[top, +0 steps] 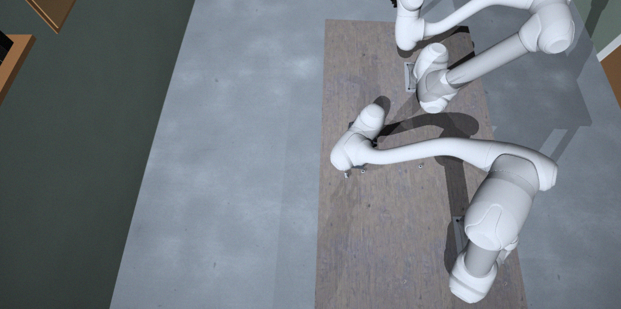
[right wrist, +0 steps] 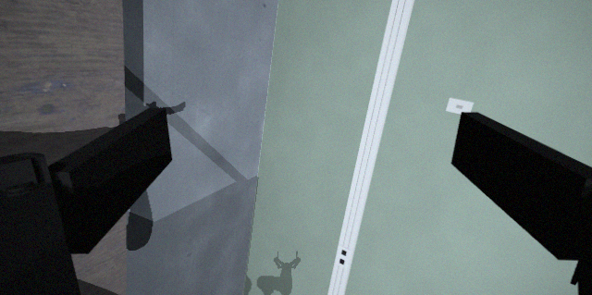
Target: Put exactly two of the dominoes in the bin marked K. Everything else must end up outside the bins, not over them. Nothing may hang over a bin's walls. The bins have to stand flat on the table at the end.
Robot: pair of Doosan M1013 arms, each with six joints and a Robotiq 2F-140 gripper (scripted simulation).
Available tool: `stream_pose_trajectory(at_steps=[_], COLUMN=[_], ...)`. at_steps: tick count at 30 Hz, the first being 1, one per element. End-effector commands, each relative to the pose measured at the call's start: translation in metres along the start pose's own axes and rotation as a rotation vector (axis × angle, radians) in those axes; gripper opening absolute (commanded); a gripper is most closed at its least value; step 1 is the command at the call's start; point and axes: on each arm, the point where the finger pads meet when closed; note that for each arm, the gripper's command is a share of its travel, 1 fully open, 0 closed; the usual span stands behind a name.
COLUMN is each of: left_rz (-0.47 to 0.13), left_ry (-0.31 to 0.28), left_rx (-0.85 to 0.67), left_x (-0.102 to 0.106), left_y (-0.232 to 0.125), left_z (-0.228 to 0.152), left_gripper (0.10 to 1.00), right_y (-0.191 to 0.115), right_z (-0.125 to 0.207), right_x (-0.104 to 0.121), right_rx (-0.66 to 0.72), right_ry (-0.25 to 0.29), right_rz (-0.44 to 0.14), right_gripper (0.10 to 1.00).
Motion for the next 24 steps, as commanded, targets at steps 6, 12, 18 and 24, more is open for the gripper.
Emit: stream_pose_trajectory(at_steps=[6,12,18,24], left_rz=[-0.001,0.0,0.0,0.0], left_ry=[0.006,0.007,0.007,0.007], left_rx=[0.003,0.003,0.003,0.002], left_x=[0.012,0.024,0.036,0.044], left_y=[-0.002,-0.002,-0.002,-0.002], left_z=[-0.003,-0.003,-0.003,-0.003], left_gripper=[0.213,0.213,0.213,0.213], right_y=[-0.001,-0.001,-0.001,-0.001], right_z=[0.001,0.001,0.001,0.001], right_x=[0.0,0.0,0.0,0.0], right_rx=[-0.003,-0.003,-0.003,-0.003], right_ry=[-0.004,-0.004,-0.004,-0.004], right_rz=[0.001,0.001,0.001,0.001], right_gripper=[1.0,1.0,1.0,1.0])
Point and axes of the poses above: on each arm, the point where the finger pads meet when closed, its own x axis out along the fingers, its own z axis across the jaws, y = z × x, and after that the axes turned 8 degrees about -x, right-handed
